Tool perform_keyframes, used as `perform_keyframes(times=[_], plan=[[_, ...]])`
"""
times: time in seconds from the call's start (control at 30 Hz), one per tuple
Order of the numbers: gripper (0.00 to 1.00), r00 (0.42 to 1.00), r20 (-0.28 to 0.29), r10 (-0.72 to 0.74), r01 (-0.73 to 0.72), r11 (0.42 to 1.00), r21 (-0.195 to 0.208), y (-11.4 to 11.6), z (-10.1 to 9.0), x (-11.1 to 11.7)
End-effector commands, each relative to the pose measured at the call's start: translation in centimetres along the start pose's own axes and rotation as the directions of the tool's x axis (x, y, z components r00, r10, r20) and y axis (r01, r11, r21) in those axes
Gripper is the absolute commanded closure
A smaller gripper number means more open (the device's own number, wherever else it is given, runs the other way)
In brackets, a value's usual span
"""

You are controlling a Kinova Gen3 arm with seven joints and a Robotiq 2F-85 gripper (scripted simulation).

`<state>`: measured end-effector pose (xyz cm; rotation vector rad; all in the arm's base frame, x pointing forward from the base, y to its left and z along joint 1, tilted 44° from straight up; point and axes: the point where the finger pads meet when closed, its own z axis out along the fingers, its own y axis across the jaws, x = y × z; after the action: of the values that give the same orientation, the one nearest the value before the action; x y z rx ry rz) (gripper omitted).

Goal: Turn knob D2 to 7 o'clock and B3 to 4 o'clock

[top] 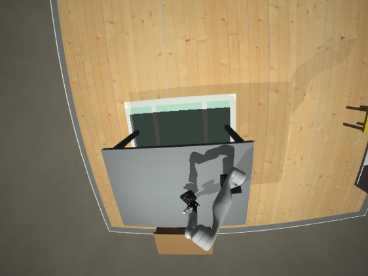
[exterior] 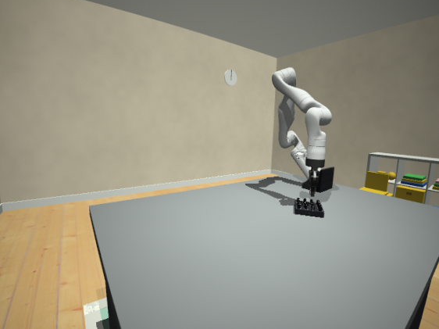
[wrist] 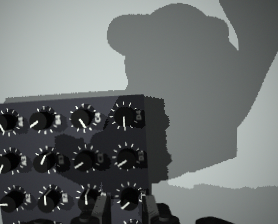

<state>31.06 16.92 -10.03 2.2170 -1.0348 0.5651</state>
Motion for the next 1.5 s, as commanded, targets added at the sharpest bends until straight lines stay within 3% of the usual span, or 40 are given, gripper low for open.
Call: perform_keyframes(times=[0.0,1.47], plan=[[0.81,1.000,-0.001,-0.001,0.001,1.000,-0.003,0.09,0.38,-0.01],[0.81,1.000,-0.001,-0.001,0.001,1.000,-0.003,0.10,1.11,-0.01]])
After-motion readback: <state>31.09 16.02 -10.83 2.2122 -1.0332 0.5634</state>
